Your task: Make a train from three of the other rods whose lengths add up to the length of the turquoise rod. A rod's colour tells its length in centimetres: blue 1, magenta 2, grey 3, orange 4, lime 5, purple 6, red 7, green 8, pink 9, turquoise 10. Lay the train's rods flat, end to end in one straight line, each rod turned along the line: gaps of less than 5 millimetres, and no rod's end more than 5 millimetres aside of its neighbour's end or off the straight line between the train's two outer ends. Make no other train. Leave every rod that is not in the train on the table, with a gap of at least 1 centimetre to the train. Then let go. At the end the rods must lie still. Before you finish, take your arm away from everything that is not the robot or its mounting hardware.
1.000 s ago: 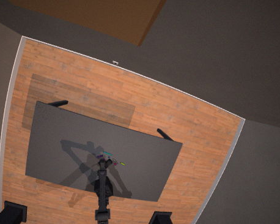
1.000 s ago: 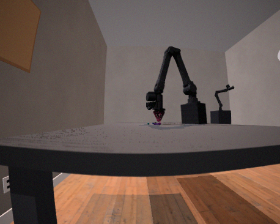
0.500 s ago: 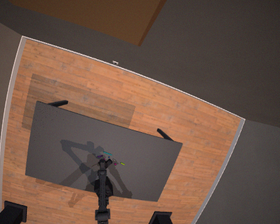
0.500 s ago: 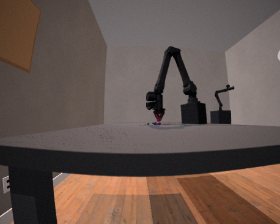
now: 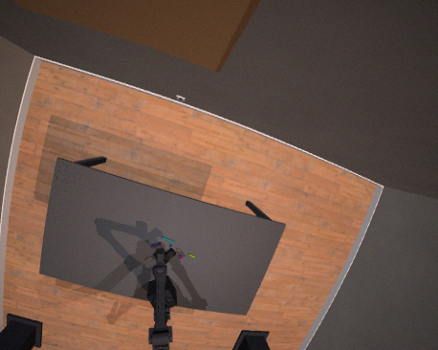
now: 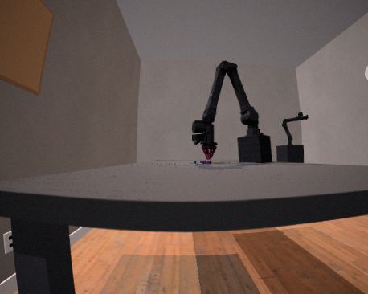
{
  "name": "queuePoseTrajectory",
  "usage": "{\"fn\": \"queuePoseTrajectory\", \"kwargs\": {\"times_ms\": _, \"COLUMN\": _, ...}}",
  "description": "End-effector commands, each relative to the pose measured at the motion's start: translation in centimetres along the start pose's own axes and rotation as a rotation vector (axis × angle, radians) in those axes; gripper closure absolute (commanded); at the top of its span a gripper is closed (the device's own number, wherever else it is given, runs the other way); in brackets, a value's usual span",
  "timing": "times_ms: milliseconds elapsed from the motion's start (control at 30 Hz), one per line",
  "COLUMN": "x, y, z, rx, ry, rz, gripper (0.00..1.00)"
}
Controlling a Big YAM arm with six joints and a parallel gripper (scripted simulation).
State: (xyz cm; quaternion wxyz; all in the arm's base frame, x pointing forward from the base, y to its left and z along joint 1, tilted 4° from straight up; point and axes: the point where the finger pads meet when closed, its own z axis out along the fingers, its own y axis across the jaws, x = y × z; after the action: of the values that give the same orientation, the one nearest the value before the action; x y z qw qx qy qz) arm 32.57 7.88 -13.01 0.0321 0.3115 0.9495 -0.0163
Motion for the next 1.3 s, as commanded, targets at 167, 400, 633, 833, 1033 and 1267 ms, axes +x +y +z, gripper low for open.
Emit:
{"fn": "queuePoseTrajectory", "kwargs": {"times_ms": 167, "x": -0.5, "y": 0.0, "z": 0.5, "rx": 0.002, "ry": -0.004, "rz": 0.004, "gripper": 0.76}}
{"fn": "queuePoseTrajectory", "kwargs": {"times_ms": 400, "x": -0.5, "y": 0.0, "z": 0.5, "rx": 0.002, "ry": -0.004, "rz": 0.004, "gripper": 0.76}}
{"fn": "queuePoseTrajectory", "kwargs": {"times_ms": 633, "x": -0.5, "y": 0.0, "z": 0.5, "rx": 0.002, "ry": -0.004, "rz": 0.004, "gripper": 0.76}}
{"fn": "queuePoseTrajectory", "kwargs": {"times_ms": 833, "x": -0.5, "y": 0.0, "z": 0.5, "rx": 0.002, "ry": -0.004, "rz": 0.004, "gripper": 0.76}}
{"fn": "queuePoseTrajectory", "kwargs": {"times_ms": 1033, "x": 0.4, "y": -0.3, "z": 0.6, "rx": 0.007, "ry": 0.001, "rz": 0.002, "gripper": 0.76}}
{"fn": "queuePoseTrajectory", "kwargs": {"times_ms": 1267, "x": 1.0, "y": -0.4, "z": 0.6, "rx": 0.008, "ry": 0.002, "rz": -0.001, "gripper": 0.76}}
